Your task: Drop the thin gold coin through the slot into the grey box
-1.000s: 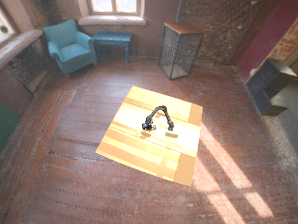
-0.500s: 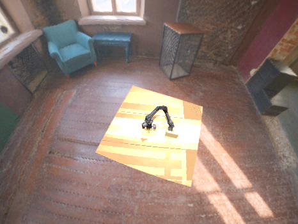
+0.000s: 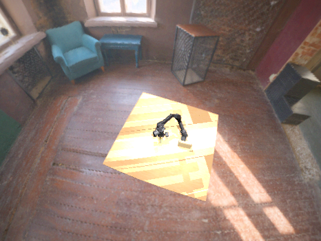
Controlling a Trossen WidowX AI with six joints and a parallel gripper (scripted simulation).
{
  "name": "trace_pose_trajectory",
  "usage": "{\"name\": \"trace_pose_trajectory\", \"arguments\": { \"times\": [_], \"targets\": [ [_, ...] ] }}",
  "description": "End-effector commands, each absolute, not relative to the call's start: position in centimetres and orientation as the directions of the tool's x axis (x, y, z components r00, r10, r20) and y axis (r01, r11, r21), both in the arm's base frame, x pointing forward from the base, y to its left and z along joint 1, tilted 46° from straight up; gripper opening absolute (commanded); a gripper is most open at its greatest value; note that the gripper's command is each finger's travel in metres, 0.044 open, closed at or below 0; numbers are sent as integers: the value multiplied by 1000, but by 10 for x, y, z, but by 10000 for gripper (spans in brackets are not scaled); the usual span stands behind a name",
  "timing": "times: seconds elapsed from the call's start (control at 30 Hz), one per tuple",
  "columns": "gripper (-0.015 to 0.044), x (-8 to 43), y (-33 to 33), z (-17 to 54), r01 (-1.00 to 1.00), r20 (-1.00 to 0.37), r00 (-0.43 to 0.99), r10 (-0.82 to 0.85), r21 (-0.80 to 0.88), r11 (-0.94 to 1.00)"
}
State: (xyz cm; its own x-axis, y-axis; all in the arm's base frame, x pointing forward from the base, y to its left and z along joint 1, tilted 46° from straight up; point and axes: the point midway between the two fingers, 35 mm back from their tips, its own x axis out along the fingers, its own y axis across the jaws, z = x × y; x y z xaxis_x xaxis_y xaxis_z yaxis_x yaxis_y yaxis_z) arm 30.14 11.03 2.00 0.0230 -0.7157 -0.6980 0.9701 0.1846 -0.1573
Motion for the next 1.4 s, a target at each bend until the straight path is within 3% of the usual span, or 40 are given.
{"name": "trace_pose_trajectory", "arguments": {
  "times": [0.0,0.17,0.67,1.37],
  "targets": [
    [0,300,118,28,972,-702,21,-712,-152,179],
    [0,300,121,31,977,-702,21,-712,-137,164],
    [0,301,116,37,968,-701,21,-713,191,-160],
    [0,312,93,62,967,-705,22,-709,196,-165]
  ]
}}
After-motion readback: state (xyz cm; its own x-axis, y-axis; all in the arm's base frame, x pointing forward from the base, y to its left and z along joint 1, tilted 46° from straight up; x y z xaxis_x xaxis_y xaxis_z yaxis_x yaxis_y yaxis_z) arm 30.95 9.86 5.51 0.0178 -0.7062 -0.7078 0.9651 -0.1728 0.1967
